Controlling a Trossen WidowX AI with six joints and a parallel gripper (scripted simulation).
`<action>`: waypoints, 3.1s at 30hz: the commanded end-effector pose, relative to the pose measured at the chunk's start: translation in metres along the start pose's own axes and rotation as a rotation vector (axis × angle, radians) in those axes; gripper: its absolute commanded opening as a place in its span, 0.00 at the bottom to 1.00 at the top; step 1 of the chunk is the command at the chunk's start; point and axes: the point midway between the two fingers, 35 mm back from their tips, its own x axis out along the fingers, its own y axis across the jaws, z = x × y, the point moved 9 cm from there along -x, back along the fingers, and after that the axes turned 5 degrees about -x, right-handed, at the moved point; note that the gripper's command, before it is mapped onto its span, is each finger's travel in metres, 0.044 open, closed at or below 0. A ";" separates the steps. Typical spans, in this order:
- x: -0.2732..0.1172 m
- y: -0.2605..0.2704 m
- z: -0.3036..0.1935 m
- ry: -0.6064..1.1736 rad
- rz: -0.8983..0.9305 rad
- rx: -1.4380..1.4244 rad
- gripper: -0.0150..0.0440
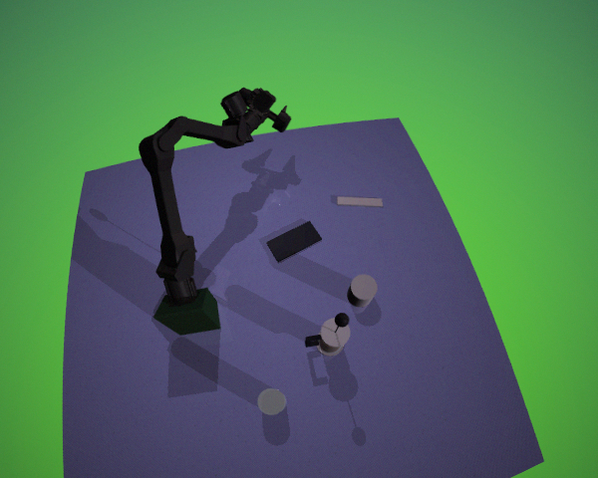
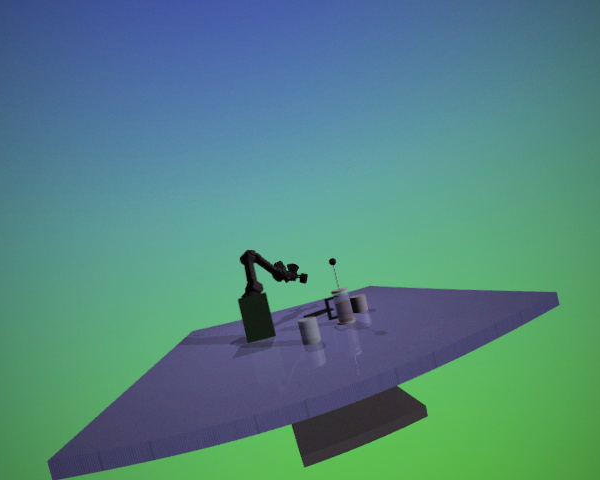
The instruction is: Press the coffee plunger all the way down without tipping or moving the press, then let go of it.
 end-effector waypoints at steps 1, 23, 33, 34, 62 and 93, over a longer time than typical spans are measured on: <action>-0.008 -0.046 0.018 0.010 -0.132 -0.078 1.00; -0.124 -0.239 0.113 0.194 -0.698 -0.327 1.00; -0.238 -0.301 0.160 0.279 -0.975 -0.287 1.00; -0.250 -0.305 0.163 0.281 -1.009 -0.275 1.00; -0.525 -0.297 0.142 0.193 -1.300 0.118 1.00; -0.513 -0.334 0.112 0.191 -1.299 0.118 1.00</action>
